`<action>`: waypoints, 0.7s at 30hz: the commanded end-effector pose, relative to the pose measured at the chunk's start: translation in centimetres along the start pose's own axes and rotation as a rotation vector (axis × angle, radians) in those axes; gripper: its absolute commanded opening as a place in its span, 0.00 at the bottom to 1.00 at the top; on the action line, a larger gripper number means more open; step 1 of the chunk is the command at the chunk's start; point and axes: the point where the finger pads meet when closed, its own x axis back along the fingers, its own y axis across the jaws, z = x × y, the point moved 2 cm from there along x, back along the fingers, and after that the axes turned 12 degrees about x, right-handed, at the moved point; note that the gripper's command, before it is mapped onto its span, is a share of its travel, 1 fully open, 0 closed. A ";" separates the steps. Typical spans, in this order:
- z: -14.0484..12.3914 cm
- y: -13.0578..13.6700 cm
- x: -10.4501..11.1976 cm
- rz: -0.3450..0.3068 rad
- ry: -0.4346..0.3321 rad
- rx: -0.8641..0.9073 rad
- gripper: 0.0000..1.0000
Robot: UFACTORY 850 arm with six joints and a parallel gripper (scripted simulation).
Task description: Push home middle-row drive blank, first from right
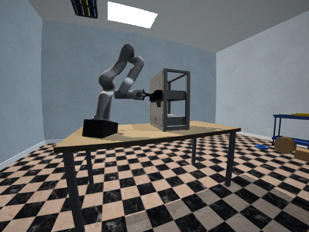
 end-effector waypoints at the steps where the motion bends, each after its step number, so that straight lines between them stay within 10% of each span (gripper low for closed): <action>1: 0.0 0.0 0.1 0.001 0.000 0.000 0.00; 21: 0.0 0.0 0.4 0.001 0.000 0.000 0.00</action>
